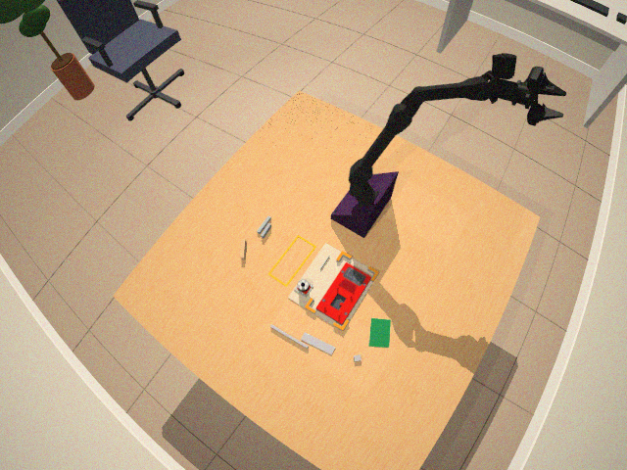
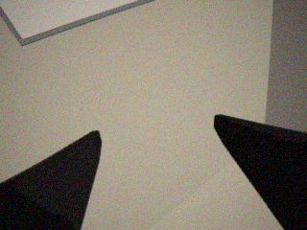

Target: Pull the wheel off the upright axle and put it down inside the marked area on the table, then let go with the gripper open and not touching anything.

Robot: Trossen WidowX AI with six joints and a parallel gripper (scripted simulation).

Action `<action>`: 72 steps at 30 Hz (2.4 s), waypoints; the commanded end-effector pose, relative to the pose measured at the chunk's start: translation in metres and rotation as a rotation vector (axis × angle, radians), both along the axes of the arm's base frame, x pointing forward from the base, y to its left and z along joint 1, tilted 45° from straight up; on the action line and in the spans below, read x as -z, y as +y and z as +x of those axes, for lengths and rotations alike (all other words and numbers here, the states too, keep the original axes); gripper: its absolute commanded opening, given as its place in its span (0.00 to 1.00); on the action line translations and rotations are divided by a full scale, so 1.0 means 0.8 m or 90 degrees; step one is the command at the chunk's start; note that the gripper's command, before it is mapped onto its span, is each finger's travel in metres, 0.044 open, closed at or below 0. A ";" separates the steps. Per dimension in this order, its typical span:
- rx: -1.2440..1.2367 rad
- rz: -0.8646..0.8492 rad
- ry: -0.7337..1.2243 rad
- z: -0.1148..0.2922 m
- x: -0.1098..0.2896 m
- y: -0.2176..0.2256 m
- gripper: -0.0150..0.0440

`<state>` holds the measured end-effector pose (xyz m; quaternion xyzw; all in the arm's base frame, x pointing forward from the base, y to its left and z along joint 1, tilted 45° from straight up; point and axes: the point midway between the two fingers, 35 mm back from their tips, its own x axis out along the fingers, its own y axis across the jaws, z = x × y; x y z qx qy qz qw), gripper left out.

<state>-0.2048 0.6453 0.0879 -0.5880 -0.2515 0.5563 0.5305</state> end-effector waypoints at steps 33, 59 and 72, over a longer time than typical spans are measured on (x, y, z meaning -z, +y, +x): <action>0.571 -0.104 0.148 0.519 0.054 -0.109 0.76; 1.063 -0.117 0.266 0.769 0.082 -0.430 0.76; 1.336 -0.081 0.312 0.796 0.086 -0.615 0.76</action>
